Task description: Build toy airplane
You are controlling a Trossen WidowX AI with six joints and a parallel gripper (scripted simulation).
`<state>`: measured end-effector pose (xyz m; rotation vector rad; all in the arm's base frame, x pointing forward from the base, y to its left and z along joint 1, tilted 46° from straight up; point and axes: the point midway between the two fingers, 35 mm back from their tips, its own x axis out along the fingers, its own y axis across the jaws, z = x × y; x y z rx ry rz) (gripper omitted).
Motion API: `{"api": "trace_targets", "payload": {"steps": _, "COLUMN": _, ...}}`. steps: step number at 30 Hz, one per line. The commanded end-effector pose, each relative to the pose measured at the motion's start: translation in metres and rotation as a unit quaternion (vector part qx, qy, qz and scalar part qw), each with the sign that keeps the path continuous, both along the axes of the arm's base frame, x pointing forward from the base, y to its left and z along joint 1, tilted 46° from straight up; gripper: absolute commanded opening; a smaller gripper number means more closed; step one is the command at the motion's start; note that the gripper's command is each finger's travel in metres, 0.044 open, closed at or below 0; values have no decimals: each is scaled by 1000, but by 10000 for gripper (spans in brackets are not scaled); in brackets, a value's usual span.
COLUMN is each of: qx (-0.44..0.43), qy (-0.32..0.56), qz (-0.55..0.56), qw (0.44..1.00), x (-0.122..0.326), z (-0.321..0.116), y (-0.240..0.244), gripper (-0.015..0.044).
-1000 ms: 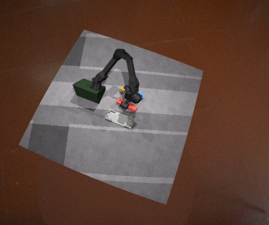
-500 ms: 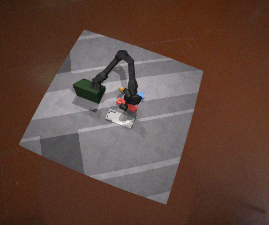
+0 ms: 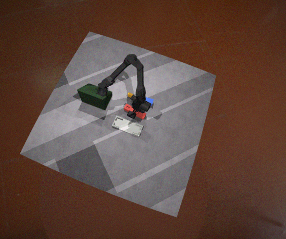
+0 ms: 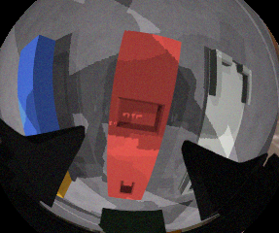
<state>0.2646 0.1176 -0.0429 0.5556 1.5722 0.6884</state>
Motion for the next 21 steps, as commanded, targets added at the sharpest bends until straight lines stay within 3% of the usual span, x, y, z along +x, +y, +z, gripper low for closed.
{"api": "trace_targets", "payload": {"steps": 1, "qx": 2, "qy": 6, "qz": -1, "qw": 1000, "x": -4, "z": -7, "y": 6, "gripper": 440}}
{"api": "trace_targets", "payload": {"steps": 15, "qx": 3, "qy": 6, "qz": -1, "qw": 1000, "x": -8, "z": -20, "y": 20, "gripper": 440}}
{"api": "trace_targets", "payload": {"steps": 21, "qx": 3, "qy": 6, "qz": -1, "qw": 1000, "x": -8, "z": -20, "y": 20, "gripper": 283}}
